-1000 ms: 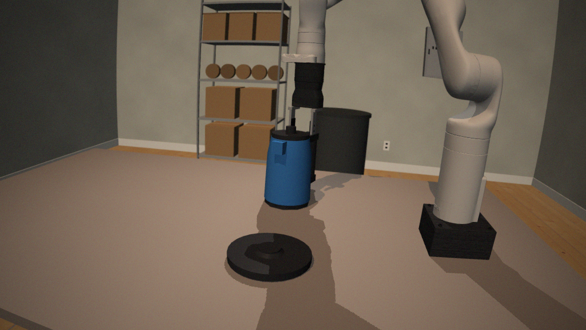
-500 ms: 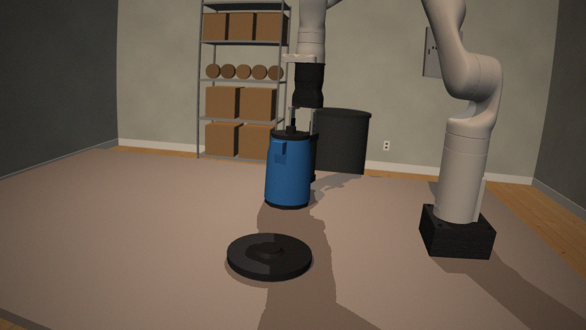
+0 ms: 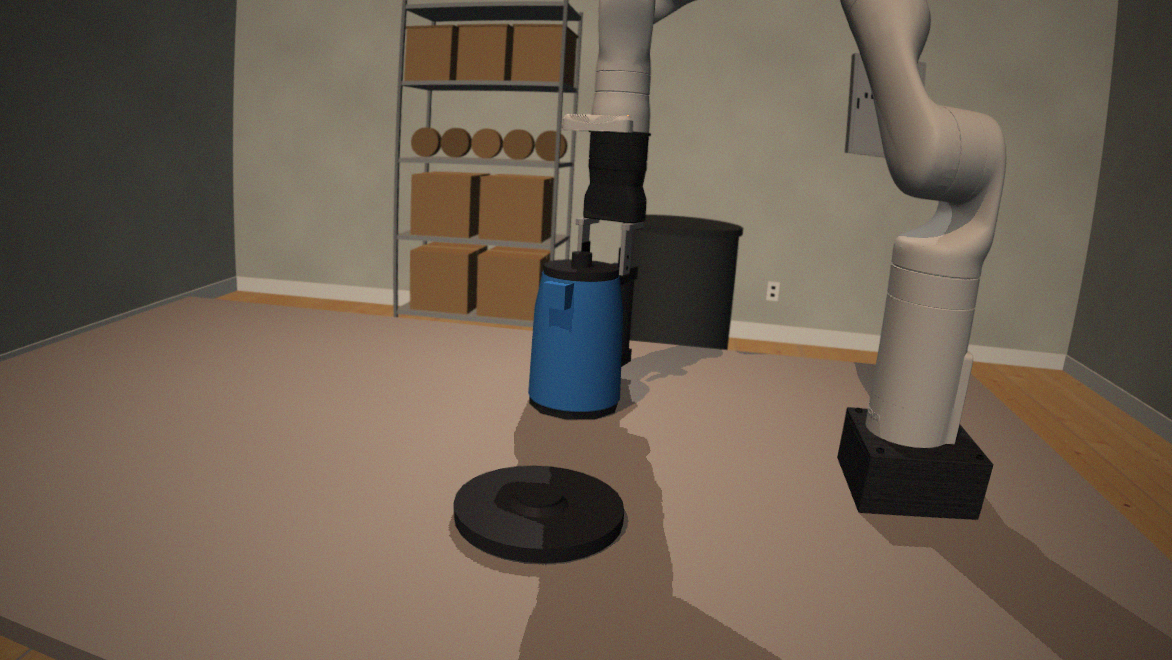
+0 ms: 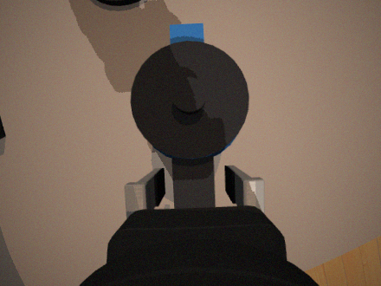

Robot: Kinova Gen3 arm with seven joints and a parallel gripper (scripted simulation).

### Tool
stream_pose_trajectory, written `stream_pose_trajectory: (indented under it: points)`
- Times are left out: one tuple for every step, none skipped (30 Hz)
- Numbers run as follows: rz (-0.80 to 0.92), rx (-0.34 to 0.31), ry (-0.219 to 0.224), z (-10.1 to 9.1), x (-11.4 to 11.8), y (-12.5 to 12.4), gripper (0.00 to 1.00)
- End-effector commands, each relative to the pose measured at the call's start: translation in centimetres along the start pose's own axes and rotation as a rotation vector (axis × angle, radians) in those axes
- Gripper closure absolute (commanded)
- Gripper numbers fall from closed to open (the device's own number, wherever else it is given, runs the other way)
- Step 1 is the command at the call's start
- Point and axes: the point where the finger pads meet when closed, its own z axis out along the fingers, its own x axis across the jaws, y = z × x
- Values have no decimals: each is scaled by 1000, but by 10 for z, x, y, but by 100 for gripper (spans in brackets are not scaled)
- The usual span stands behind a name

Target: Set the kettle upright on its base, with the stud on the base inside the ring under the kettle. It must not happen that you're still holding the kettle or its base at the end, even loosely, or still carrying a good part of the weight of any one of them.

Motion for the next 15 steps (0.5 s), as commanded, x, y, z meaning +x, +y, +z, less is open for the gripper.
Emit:
stream_pose_trajectory:
  points:
    - [-4,4,-4,6,-1,-2,0]
    - [-4,4,-4,9,-1,-2,0]
    - [-4,4,-4,11,-1,-2,0]
    - [-4,4,-4,13,-1,-2,0]
    - [-4,4,-4,16,-1,-2,0]
    - [-4,4,-4,18,-1,-2,0]
    - [-4,4,-4,18,-1,-2,0]
    - [-4,4,-4,18,-1,-2,0]
    - [-4,4,-4,20,-1,-2,0]
    - [-4,4,-4,21,-1,-2,0]
    - [-4,4,-4,23,-1,-2,0]
    - [-4,4,-4,24,-1,-2,0]
    - [-4,4,-4,25,-1,-2,0]
    - [-4,4,-4,25,-1,-2,0]
    - [-4,4,-4,25,-1,-2,0]
